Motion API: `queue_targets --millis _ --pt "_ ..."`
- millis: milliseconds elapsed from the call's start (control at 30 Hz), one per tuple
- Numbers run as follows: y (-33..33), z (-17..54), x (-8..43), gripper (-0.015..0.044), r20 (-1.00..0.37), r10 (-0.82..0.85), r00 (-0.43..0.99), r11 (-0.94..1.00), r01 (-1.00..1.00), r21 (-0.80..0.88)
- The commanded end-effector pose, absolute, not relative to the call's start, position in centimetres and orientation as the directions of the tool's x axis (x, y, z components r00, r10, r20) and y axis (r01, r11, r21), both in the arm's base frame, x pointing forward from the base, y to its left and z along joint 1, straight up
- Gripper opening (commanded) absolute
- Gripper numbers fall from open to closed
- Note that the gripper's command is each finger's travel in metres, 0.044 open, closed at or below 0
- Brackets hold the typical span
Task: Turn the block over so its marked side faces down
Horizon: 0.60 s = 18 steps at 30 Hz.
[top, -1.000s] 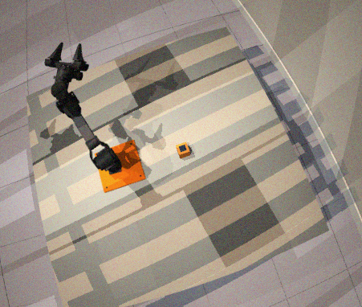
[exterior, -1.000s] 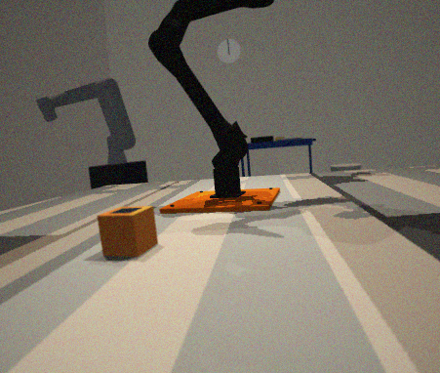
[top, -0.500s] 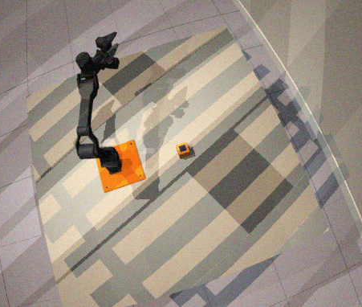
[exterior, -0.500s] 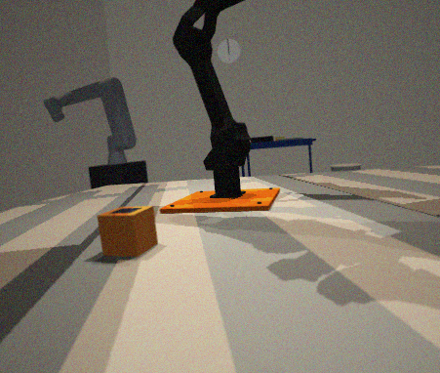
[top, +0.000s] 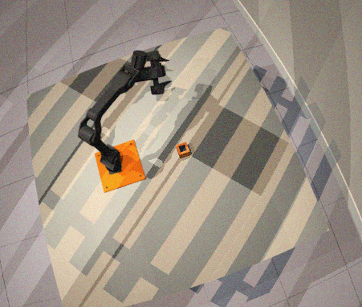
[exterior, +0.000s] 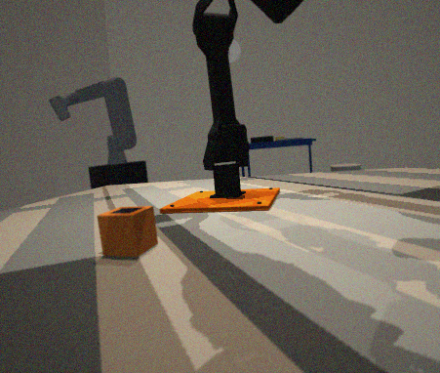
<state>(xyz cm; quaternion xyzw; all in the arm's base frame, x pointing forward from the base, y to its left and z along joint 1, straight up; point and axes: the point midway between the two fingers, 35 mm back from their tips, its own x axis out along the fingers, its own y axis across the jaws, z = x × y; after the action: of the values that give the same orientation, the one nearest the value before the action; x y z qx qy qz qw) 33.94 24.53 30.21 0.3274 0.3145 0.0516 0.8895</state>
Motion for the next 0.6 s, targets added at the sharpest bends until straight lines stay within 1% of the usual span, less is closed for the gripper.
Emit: queue_targets --millis 0,133,267,367,467,567 --pt "20.0 26.5 36.4 0.044 -0.668 0.18 0.722 0.905 0.145 0.401" --pt "14.4 22.5 37.7 0.044 -0.806 0.064 0.588 0.974 0.14 0.179" --pt "8.3 18.9 37.4 0.044 -0.92 -0.017 0.392 0.997 0.077 0.015" --pt "3.9 16.7 36.3 0.044 -0.974 -0.033 0.224 0.999 0.006 -0.033" --pt "0.2 15.2 34.6 0.044 -0.998 -0.01 0.062 0.998 -0.061 -0.013" --pt "-1.2 14.9 33.9 0.044 -1.0 0.001 0.025 0.997 -0.075 -0.001"
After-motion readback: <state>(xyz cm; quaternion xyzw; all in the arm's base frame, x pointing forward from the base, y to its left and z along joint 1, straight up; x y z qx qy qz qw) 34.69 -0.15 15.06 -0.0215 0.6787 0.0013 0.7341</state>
